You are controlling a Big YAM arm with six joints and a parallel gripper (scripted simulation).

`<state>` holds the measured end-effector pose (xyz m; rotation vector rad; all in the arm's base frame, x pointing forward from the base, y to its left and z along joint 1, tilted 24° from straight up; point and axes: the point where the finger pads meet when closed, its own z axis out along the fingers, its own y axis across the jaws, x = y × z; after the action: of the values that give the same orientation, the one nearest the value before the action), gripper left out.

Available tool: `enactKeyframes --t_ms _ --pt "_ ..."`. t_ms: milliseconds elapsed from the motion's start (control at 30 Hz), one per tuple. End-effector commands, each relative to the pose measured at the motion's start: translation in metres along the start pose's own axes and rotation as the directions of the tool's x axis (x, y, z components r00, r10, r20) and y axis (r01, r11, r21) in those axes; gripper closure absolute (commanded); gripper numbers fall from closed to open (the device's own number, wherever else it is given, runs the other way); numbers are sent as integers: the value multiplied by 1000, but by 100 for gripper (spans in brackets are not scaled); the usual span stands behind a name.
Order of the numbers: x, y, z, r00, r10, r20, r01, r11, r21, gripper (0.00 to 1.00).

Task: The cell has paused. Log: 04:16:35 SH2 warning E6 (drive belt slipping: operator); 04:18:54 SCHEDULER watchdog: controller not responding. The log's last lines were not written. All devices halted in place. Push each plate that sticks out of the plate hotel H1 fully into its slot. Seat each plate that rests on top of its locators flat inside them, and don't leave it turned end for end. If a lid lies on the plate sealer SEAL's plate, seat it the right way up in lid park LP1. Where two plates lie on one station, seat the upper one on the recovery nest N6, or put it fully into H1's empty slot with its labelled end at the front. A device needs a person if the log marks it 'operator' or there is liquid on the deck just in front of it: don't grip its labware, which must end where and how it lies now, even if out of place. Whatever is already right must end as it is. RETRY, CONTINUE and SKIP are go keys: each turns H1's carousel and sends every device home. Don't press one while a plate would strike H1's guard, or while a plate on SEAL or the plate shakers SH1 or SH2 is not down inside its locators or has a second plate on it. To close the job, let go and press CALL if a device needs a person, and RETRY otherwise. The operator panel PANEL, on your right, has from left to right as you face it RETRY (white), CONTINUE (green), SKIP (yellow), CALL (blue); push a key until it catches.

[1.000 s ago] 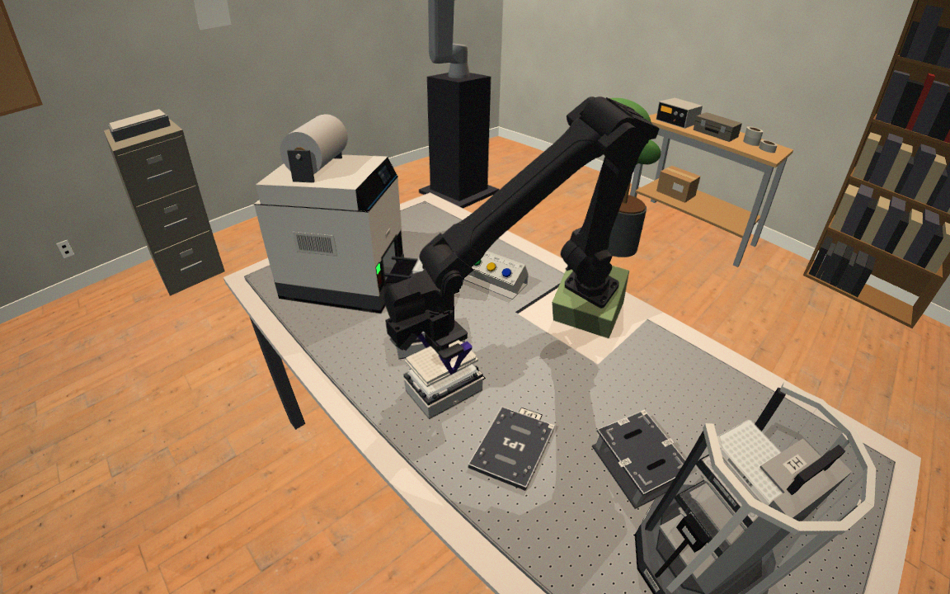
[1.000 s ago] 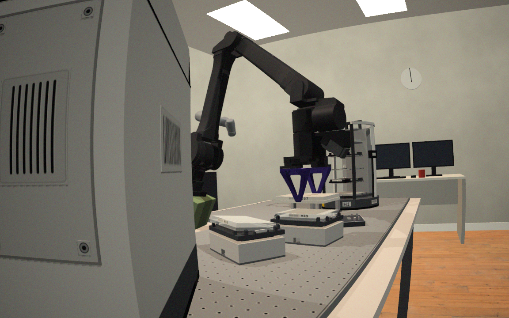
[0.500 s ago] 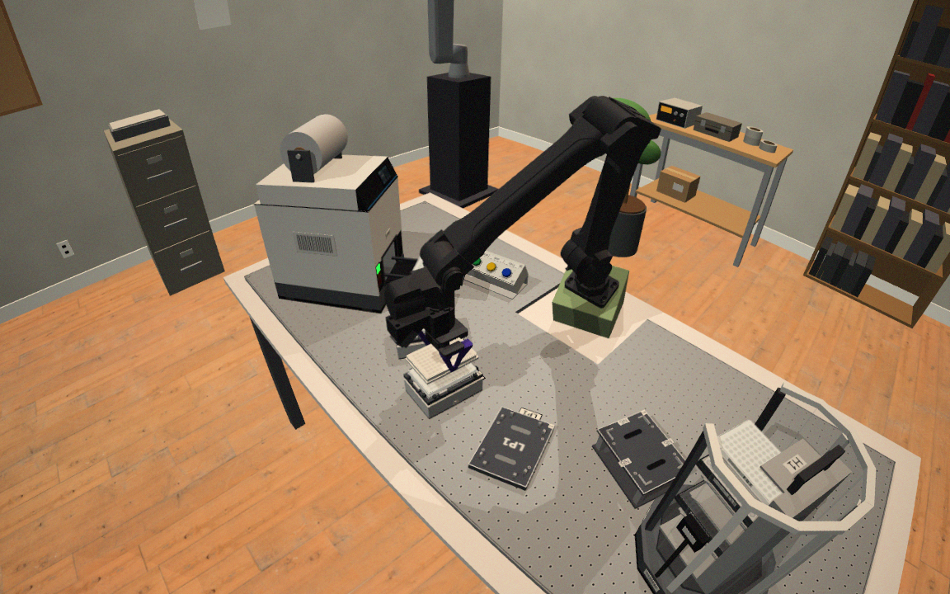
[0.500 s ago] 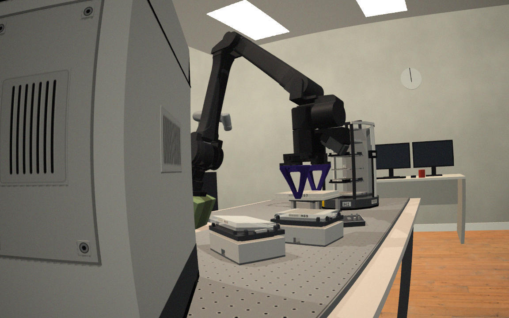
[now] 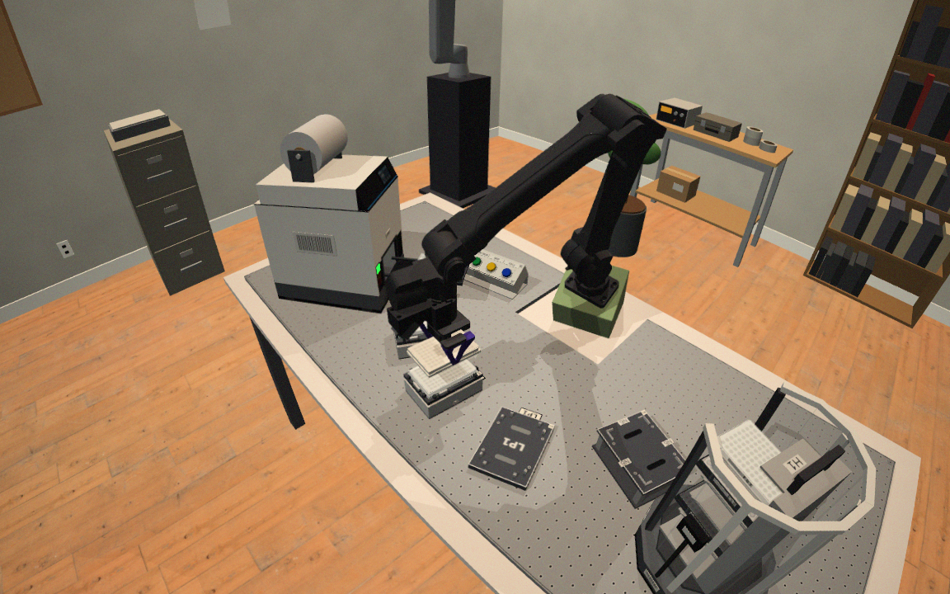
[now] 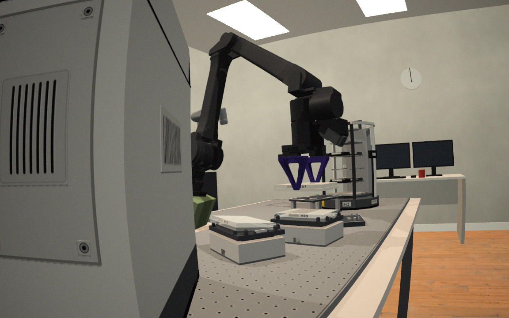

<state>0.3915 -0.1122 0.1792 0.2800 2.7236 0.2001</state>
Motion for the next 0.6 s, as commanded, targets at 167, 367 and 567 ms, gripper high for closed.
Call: enactKeyframes --t_ms 167,367,567 --pt "-23 -7 -30 1000 -7 29 7 1000 8 16" --pt "-24 -3 -60 998 -16 61 15 1000 13 16" --pt "-23 -4 -71 999 -13 50 13 1000 12 16"
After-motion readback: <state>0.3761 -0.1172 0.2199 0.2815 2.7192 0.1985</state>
